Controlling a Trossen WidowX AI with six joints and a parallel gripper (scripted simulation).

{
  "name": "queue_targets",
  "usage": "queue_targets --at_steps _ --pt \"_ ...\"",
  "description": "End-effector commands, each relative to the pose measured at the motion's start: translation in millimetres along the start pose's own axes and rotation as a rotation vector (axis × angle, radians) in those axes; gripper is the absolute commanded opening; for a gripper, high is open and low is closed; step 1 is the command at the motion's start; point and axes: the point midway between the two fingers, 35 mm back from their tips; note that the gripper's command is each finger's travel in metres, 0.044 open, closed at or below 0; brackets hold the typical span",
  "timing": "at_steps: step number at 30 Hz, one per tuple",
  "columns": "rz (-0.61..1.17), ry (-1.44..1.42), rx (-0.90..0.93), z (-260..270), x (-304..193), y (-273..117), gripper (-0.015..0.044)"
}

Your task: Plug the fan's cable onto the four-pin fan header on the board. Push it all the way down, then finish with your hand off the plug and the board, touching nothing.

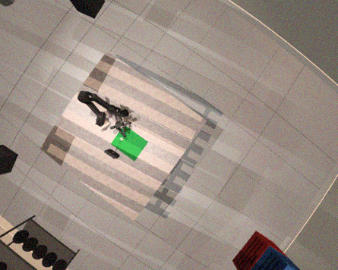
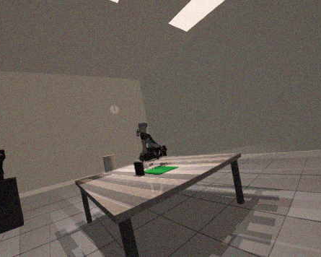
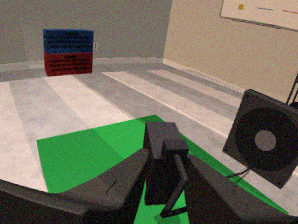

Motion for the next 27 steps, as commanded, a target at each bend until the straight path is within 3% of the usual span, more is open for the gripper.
queue_targets --at_steps 1,27 --pt "-0.002 0.002 -0.001 -0.3 -4.4 -0.5 0.0" --pt "-0.001 0.003 -0.001 0.1 -26.3 1.0 0.0"
Point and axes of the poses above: the point midway between the two fingers, 35 mm back from their tips, its own y axis out along the fingers, its own z axis across the jaws, x = y × z, and after that the axes turned 2 degrees about -y, right-handed
